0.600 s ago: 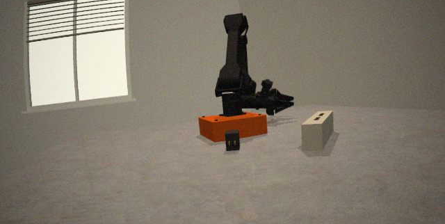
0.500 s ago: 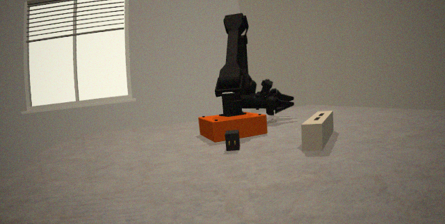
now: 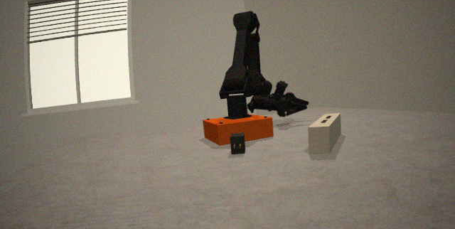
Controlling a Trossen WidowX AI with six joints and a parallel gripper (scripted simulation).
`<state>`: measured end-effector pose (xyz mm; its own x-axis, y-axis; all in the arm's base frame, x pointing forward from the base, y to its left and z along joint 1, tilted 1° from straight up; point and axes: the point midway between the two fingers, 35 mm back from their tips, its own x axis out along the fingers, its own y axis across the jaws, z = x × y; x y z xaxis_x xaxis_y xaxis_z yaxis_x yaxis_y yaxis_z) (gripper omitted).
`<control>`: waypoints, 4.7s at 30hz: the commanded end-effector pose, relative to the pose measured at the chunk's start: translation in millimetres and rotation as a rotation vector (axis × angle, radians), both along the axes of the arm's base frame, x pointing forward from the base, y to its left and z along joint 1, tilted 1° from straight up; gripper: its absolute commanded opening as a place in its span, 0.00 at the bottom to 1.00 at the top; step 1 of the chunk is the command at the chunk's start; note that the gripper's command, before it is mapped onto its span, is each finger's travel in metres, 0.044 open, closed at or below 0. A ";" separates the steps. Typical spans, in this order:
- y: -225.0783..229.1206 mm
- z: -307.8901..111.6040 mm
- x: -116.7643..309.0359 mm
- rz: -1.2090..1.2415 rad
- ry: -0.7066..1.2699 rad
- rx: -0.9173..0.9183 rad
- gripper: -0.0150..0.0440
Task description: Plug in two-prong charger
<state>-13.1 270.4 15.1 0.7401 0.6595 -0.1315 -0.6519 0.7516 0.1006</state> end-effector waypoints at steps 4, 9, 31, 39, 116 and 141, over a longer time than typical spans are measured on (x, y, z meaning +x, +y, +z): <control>8.1 -1.8 15.4 -0.047 0.004 -0.055 1.00; 11.1 -3.3 27.0 -0.079 0.006 -0.092 1.00; 21.0 -5.0 87.8 -0.231 0.046 -0.244 1.00; 20.6 -4.8 111.3 -0.283 0.069 -0.295 1.00; -106.0 18.2 323.2 -0.710 0.457 -0.591 1.00; -187.9 32.7 354.0 -0.832 0.614 -0.585 1.00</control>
<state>337.5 91.3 42.7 0.6288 -0.2706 -0.7290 0.0953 0.9572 -0.2732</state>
